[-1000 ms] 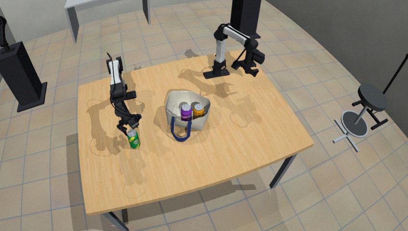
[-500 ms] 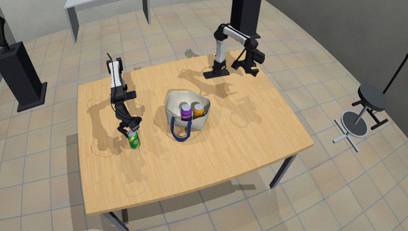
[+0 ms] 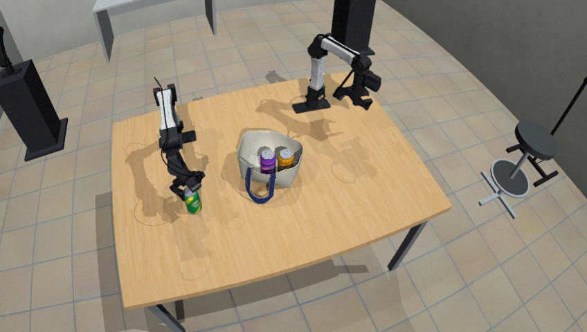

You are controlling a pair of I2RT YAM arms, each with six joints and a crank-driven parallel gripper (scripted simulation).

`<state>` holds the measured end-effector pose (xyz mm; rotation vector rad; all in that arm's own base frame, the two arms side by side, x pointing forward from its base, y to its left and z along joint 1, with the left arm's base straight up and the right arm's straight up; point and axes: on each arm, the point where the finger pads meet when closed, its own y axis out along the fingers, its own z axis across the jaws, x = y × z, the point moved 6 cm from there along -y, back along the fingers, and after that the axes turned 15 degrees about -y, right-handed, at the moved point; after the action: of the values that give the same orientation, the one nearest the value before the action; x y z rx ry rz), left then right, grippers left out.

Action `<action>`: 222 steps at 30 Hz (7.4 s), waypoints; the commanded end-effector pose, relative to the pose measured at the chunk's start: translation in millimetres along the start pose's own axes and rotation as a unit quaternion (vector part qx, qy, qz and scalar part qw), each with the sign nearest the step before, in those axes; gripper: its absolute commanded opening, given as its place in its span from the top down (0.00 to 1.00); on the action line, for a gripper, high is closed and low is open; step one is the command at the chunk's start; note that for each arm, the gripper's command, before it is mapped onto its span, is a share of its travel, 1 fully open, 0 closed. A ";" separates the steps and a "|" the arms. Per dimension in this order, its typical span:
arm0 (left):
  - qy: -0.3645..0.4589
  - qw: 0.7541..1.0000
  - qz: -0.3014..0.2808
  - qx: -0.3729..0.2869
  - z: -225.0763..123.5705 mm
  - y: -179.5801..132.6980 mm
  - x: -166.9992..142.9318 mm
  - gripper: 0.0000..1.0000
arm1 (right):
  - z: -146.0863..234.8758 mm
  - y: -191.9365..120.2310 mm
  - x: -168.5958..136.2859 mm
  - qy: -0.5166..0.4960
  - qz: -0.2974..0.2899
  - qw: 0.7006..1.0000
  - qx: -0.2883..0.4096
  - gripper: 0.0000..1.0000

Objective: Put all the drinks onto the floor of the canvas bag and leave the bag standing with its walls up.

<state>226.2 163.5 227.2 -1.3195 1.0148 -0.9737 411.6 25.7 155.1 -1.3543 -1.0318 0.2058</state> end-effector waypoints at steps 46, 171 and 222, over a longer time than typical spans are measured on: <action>0.001 0.999 0.010 0.033 8.3 -19.7 0.3 0.09 | -12.6 4.4 6.5 -0.018 -0.040 0.998 -0.044 0.26; 0.000 0.998 0.021 0.059 14.5 -35.7 -2.7 0.09 | -11.8 -72.4 44.0 -0.001 -0.016 1.000 -0.003 0.26; -0.001 0.997 0.026 0.068 16.6 -41.8 -3.8 0.09 | -10.7 -125.6 71.6 -0.014 -0.010 1.000 -0.004 0.26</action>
<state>236.3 171.3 253.1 -1.2263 0.9831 -0.9768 416.5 26.0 277.4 -1.3655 -1.0624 0.1913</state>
